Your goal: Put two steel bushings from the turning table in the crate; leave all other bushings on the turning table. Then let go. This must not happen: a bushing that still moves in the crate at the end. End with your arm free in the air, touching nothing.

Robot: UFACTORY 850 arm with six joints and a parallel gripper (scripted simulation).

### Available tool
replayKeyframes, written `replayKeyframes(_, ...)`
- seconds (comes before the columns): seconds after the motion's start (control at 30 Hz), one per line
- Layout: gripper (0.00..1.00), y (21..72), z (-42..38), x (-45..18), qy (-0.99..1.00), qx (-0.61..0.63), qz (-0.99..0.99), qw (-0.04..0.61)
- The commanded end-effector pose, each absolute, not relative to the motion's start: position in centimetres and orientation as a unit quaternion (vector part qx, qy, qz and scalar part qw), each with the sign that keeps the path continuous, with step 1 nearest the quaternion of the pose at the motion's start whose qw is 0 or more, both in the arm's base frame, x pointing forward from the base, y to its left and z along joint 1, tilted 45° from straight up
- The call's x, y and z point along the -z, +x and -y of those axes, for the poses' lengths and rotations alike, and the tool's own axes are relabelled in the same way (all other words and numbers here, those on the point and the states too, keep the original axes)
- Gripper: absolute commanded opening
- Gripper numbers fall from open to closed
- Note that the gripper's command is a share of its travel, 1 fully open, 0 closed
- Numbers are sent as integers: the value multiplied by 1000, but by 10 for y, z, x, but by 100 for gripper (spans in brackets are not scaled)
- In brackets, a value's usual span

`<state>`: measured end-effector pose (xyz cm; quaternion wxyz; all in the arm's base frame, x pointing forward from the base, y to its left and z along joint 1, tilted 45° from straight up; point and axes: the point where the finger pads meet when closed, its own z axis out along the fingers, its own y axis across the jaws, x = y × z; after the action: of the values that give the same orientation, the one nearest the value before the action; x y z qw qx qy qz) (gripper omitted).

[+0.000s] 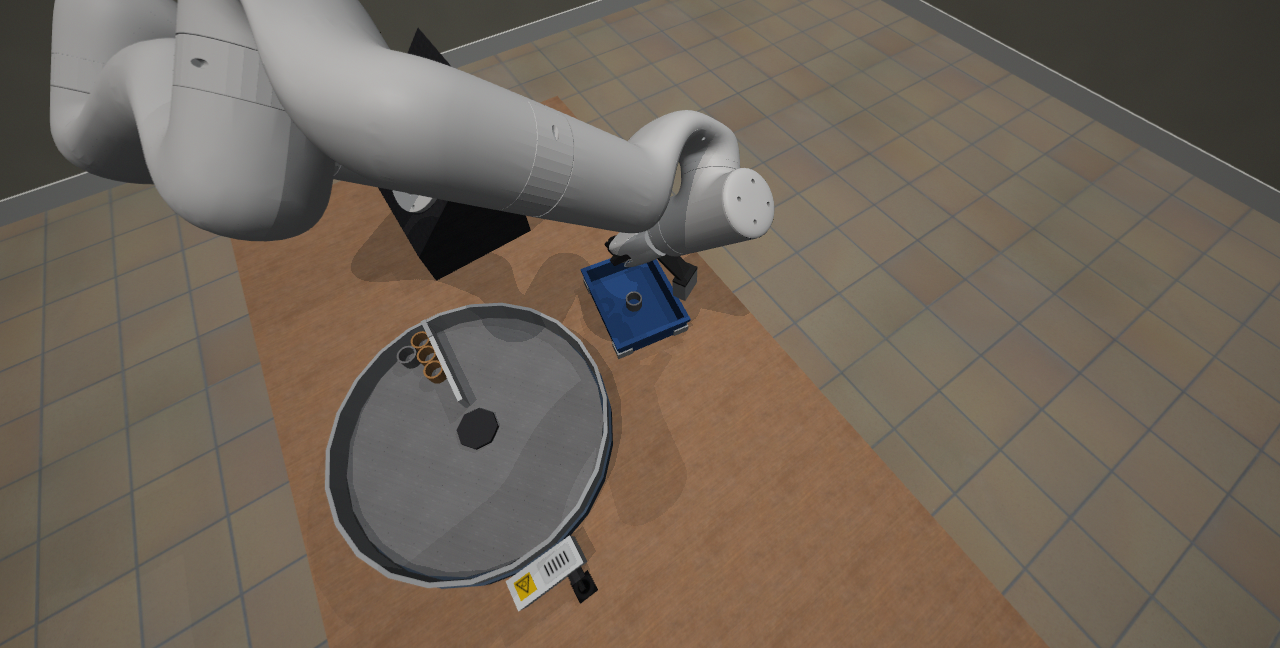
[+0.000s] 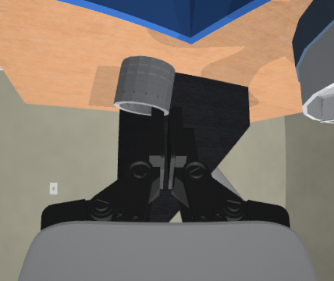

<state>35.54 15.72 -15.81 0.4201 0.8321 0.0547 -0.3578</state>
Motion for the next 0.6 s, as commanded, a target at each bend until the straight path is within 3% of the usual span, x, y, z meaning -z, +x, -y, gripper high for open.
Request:
replayKeyframes(0.0, 0, 357, -148, 168, 833, 357, -55, 420)
replayKeyframes(0.57, 0, 359, -121, 196, 833, 357, -55, 420)
